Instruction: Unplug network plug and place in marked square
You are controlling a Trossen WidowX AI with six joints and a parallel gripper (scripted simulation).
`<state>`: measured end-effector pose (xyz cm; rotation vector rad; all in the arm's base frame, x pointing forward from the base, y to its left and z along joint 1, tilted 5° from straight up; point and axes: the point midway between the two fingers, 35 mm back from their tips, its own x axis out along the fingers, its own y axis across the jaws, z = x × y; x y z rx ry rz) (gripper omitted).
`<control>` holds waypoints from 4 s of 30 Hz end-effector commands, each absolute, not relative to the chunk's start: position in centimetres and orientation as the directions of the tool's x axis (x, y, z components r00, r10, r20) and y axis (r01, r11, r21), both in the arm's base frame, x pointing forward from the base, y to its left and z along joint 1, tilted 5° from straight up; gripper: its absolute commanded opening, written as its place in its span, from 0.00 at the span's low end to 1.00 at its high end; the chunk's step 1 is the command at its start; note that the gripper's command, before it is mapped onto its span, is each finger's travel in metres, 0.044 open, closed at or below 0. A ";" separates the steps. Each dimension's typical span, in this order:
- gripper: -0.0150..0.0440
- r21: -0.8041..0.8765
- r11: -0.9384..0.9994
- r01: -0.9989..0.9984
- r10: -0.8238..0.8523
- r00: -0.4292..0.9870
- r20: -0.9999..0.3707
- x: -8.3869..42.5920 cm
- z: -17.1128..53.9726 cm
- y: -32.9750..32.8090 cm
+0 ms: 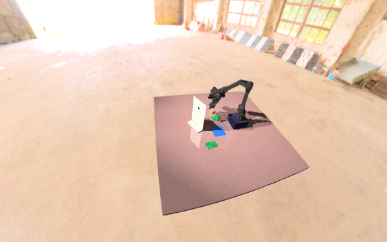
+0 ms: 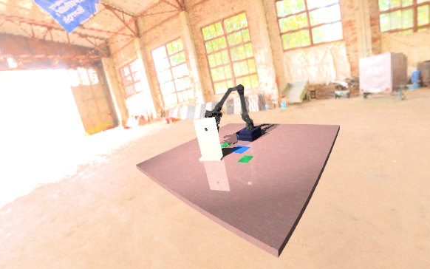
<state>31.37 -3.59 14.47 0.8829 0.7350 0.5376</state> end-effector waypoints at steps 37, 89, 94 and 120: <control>0.52 0.988 0.149 -0.046 0.763 0.641 -0.086 33.0 13.7 -6.0; 0.52 0.995 0.079 -0.068 0.748 0.663 -0.015 37.1 16.0 -2.3; 0.52 0.995 0.079 -0.068 0.748 0.663 -0.014 37.8 16.0 -1.9; 0.47 0.995 0.075 -0.071 0.748 0.664 -0.009 40.3 16.1 -0.1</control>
